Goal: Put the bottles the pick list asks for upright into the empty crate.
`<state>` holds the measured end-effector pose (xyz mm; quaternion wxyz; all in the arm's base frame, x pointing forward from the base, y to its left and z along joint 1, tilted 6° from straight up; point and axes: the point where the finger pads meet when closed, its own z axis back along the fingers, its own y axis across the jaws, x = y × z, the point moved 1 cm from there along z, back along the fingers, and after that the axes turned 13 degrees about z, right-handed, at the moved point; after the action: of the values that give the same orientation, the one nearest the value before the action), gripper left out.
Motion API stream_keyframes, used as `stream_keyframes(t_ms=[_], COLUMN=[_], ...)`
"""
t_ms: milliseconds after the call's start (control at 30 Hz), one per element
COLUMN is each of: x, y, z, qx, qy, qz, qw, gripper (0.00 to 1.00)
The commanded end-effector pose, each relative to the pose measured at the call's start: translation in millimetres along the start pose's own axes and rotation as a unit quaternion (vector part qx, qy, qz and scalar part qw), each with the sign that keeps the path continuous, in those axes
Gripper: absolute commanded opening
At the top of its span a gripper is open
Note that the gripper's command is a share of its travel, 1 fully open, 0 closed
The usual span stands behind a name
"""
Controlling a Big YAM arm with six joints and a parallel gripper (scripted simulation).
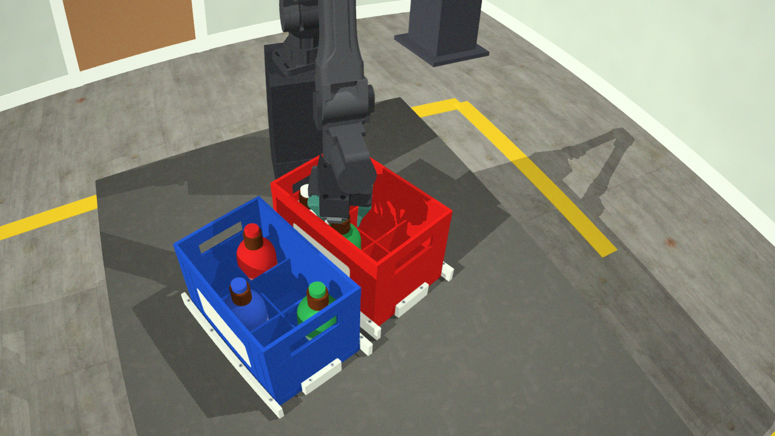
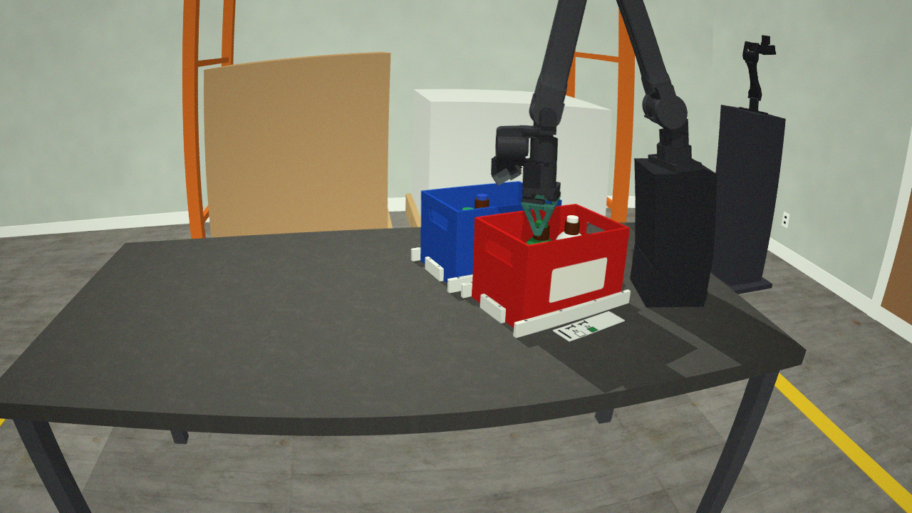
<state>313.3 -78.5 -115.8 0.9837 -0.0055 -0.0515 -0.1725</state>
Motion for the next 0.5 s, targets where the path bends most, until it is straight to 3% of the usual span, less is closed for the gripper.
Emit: stream_keyframes(t_ms=[0, 467], x=[11, 1], y=[7, 6], z=[2.8, -1.5], qx=[0.002, 0.001], qy=[-0.015, -0.005], qz=[0.004, 0.004], qw=[1.0, 1.0], gripper=[0.61, 0.61])
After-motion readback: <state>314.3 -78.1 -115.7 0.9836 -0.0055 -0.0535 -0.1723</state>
